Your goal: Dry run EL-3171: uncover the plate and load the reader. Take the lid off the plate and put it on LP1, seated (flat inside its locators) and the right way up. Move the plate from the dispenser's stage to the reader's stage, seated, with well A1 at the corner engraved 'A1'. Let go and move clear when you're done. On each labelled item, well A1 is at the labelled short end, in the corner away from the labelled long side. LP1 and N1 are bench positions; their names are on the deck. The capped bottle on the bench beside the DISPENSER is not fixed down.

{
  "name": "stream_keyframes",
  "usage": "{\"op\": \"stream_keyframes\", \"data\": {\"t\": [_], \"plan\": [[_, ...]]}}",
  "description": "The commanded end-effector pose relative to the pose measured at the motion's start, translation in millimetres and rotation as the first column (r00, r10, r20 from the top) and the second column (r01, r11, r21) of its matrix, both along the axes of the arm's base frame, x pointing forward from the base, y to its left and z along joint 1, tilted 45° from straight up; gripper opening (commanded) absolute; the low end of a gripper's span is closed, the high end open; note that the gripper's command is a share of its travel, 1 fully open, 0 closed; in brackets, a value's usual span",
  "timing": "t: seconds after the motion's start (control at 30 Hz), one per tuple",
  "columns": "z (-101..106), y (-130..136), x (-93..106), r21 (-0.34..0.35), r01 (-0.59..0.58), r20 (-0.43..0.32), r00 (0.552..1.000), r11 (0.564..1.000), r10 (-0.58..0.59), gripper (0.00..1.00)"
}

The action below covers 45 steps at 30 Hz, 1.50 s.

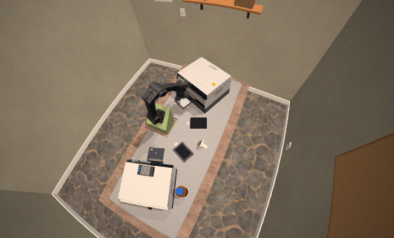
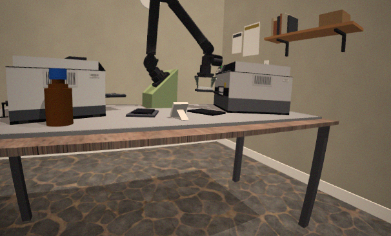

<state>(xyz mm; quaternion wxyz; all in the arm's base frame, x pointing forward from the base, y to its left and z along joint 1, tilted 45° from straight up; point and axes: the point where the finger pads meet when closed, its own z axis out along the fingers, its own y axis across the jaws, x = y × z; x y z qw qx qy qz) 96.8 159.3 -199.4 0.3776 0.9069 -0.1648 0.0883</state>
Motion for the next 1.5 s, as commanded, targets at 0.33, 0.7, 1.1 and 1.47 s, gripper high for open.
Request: {"op": "stream_keyframes", "data": {"t": [0.33,0.7,1.1,1.47], "plan": [[-1,-57,-1.5,-0.127,-0.021,-0.056,0.998,0.992,0.014,0.86],[0,-61,-2.5,-0.136,-0.019,-0.059,0.998,0.990,0.011,0.86],[1,-66,-3.3,-0.147,-0.023,-0.060,0.998,0.989,0.014,0.86],[2,-71,-4.7,-0.157,-0.026,-0.066,0.998,0.987,0.016,0.86]]}}
